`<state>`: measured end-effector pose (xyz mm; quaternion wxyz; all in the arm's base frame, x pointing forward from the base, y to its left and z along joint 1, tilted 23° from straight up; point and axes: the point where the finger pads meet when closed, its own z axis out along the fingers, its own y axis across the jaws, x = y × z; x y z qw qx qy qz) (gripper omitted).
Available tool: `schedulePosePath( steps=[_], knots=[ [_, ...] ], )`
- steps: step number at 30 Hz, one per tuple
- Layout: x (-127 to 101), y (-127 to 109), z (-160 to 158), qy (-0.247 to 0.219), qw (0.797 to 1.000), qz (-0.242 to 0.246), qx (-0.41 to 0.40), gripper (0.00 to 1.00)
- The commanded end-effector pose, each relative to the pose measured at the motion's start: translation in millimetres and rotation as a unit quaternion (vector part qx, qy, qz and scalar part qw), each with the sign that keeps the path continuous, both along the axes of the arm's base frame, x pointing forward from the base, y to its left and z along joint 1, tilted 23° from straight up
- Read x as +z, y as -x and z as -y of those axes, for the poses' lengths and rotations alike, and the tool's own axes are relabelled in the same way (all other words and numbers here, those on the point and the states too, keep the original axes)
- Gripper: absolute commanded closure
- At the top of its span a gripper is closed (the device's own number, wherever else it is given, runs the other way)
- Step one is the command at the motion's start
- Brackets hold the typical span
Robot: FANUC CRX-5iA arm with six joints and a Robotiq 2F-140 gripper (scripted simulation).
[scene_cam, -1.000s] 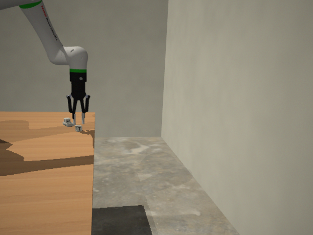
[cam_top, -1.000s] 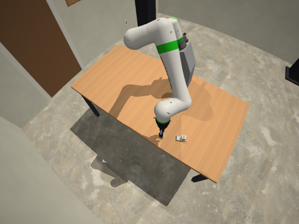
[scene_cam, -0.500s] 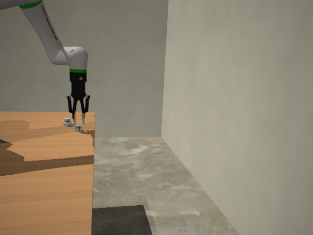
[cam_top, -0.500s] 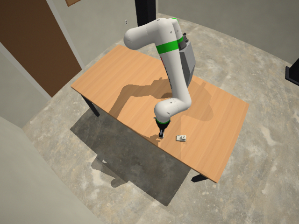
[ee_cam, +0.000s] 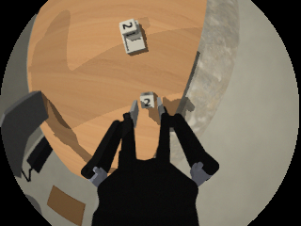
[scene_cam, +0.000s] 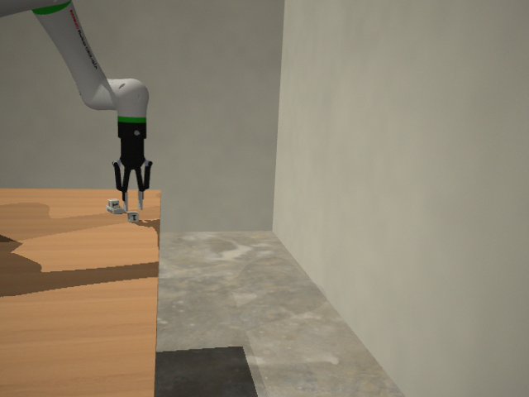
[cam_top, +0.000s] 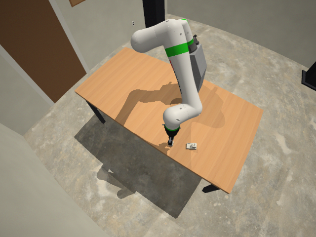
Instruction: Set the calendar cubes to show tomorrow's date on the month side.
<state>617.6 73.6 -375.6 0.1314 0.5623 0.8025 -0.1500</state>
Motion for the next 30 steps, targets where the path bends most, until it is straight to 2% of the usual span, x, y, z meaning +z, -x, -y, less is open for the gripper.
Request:
schedulePosePath(
  steps=[1, 17, 30],
  knots=[
    [0.1, -0.2, -0.2, 0.000, 1.000, 0.000, 0.000, 0.64],
    [-1.5, -0.3, 0.5, 0.000, 1.000, 0.000, 0.000, 0.64],
    [-20.5, -1.2, 8.5, 0.000, 1.000, 0.000, 0.000, 0.64]
  ],
)
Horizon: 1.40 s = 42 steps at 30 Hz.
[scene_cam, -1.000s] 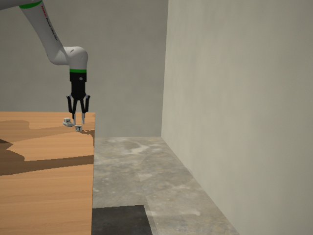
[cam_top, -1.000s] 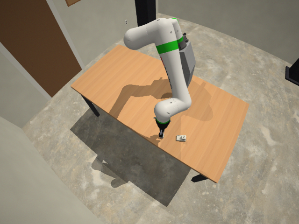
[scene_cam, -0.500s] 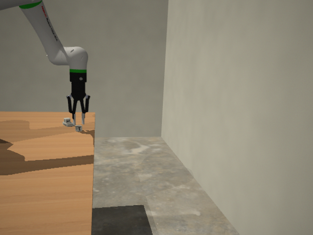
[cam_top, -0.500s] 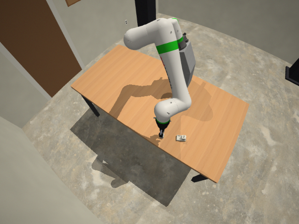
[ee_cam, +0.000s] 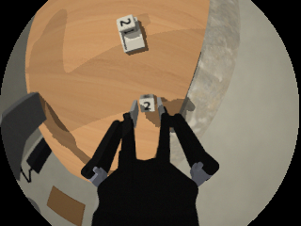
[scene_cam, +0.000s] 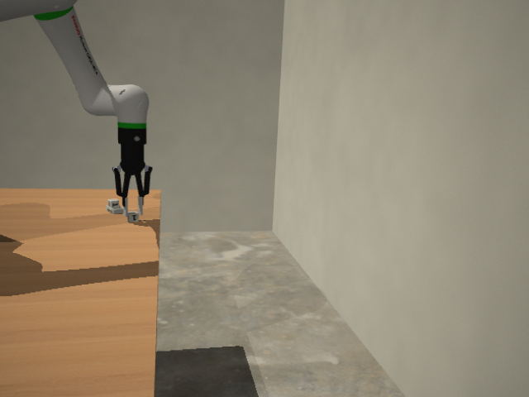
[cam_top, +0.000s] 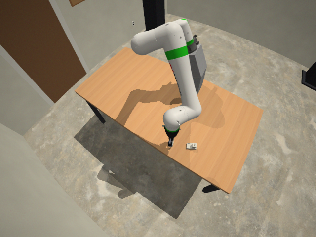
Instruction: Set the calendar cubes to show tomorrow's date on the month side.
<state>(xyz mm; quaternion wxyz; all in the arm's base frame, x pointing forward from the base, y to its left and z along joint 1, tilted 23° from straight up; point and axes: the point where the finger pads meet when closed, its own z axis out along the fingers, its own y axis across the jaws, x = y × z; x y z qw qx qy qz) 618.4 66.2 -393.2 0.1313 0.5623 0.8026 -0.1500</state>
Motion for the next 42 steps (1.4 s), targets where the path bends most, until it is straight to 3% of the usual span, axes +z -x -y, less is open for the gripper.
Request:
schedulePosePath(
  steps=[1, 42],
  knots=[
    [-4.4, -0.5, 1.7, 0.000, 1.000, 0.000, 0.000, 0.64],
    [-10.1, -0.7, 4.1, 0.000, 1.000, 0.000, 0.000, 0.64]
  ],
)
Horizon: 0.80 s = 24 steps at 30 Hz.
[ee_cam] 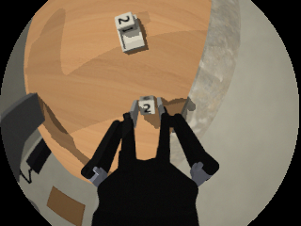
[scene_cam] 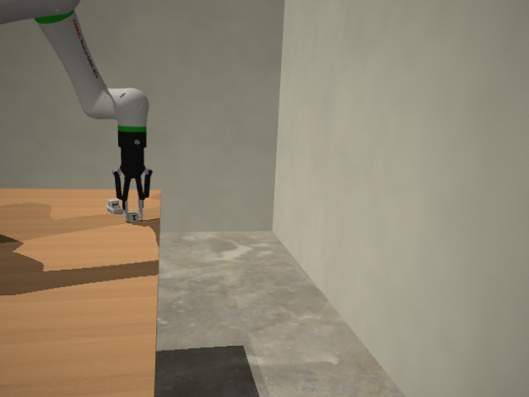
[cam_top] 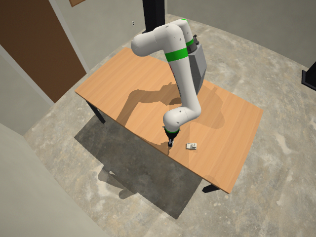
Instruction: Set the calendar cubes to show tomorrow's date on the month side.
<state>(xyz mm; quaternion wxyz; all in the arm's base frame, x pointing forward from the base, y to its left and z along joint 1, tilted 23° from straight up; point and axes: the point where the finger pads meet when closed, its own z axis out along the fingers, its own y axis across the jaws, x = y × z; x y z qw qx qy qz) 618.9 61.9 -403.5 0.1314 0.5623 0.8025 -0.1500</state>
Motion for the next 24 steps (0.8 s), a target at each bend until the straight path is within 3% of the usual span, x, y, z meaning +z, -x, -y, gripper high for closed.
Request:
schedulePosePath(
  steps=[1, 5, 6, 24],
  knots=[
    [0.1, -0.2, -0.2, 0.000, 1.000, 0.000, 0.000, 0.64],
    [0.1, -0.2, -0.2, 0.000, 1.000, 0.000, 0.000, 0.64],
    [0.1, -0.2, -0.2, 0.000, 1.000, 0.000, 0.000, 0.75],
    [0.1, -0.2, -0.2, 0.000, 1.000, 0.000, 0.000, 0.75]
  ],
)
